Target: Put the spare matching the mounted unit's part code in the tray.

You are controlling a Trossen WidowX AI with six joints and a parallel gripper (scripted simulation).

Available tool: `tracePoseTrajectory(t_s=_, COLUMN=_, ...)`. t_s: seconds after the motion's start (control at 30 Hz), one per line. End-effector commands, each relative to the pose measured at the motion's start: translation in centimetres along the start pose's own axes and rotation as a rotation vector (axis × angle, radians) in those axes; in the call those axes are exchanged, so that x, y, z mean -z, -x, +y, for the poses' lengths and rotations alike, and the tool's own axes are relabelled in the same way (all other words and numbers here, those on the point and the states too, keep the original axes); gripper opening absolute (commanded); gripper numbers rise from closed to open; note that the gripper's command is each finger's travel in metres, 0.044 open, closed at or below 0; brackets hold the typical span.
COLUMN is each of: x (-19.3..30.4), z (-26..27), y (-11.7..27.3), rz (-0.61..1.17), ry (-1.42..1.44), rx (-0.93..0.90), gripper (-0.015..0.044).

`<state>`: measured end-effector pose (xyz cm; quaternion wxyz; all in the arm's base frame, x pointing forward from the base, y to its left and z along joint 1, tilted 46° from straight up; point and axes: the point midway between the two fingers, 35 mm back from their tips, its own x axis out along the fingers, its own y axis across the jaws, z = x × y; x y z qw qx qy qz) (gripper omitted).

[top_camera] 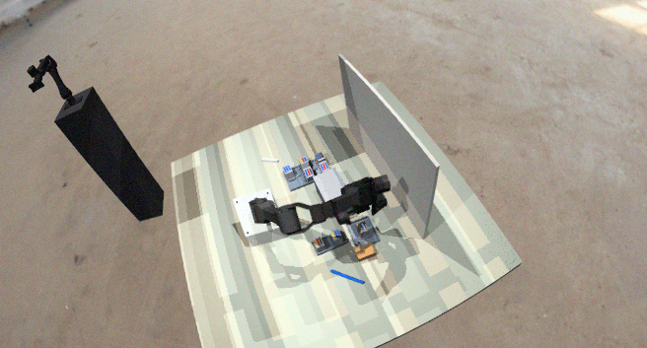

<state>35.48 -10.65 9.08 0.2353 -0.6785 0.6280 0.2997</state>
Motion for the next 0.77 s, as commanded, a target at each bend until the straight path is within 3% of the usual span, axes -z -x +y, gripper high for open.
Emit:
tracePoseTrajectory(t_s=0.0, x=0.41, z=0.28, y=3.51, rz=0.009, ry=-0.012, rx=0.012, gripper=0.044)
tracePoseTrajectory(t_s=0.73, x=0.28, z=0.1, y=3.07, rz=0.005, ry=-0.006, rx=0.017, gripper=0.044)
